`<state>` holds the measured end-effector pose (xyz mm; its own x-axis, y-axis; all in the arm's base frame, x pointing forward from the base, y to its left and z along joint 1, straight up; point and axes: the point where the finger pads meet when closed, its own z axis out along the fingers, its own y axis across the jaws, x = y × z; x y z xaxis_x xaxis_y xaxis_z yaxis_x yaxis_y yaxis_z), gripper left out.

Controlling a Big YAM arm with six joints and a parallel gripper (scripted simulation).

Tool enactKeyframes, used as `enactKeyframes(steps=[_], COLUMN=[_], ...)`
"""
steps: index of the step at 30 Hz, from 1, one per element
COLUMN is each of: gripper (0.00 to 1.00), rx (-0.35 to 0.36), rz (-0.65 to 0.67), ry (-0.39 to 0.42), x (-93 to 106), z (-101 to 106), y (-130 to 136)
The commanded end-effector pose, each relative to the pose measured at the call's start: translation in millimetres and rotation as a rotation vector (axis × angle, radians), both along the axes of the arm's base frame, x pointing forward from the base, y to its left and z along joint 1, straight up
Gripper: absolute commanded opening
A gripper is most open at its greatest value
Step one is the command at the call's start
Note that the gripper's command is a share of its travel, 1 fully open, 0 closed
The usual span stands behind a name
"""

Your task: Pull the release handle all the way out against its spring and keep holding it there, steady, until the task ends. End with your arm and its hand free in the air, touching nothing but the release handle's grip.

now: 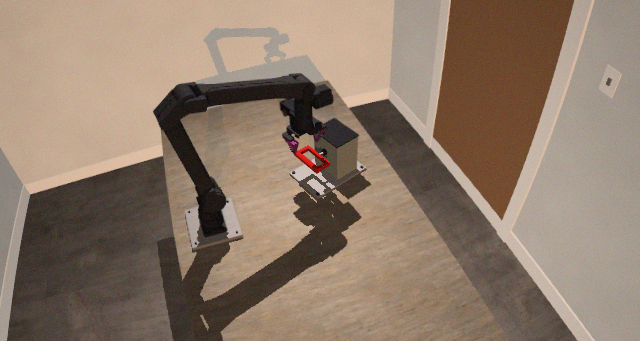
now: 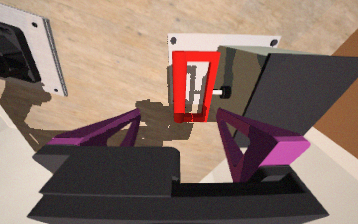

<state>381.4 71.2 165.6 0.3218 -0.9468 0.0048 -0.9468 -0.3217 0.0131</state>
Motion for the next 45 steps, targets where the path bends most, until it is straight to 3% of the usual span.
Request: enactKeyframes(steps=[1, 6, 7, 45], gripper=[1.00, 1.00, 0.00, 0.00], rx=[0.017, 0.018, 0.018, 0.018], rz=[0.006, 0.009, 0.009, 0.009], ry=[-0.068, -0.070, -0.070, -0.070], x=[18.8, 21.1, 21.1, 21.1], z=[29.4, 27.4, 27.4, 27.4], y=[3.1, 5.8, 5.8, 5.8])
